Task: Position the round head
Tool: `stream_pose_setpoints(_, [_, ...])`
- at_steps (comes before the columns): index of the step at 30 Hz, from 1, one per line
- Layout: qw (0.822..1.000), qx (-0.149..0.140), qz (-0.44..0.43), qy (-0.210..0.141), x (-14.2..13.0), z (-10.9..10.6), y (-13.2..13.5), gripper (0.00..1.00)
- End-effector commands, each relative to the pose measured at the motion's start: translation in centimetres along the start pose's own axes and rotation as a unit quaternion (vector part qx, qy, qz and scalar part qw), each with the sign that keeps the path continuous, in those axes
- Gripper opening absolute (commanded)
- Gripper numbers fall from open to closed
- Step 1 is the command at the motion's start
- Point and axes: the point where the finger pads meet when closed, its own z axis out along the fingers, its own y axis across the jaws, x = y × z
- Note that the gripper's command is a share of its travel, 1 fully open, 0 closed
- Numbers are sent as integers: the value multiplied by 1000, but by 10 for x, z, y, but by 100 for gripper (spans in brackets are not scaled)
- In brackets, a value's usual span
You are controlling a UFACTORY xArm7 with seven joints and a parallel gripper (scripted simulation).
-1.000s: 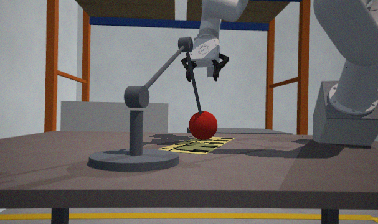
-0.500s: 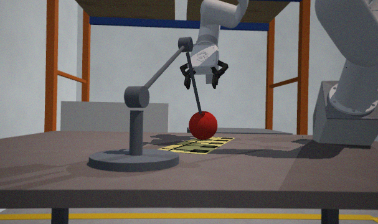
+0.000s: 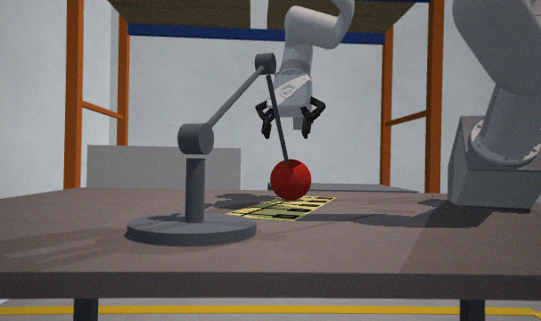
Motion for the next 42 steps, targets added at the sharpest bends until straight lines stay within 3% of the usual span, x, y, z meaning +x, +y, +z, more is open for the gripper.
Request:
stream_pose_setpoints(1, [1000, 2, -1, 1, 0, 11, -1, 100])
stream_pose_setpoints(21, [1000, 3, -1, 2, 1, 28, -2, 100])
stream_pose_setpoints(22, [1000, 3, -1, 2, 1, 28, -2, 0])
stream_pose_setpoints(42, [1000, 3, -1, 2, 0, 25, -2, 0])
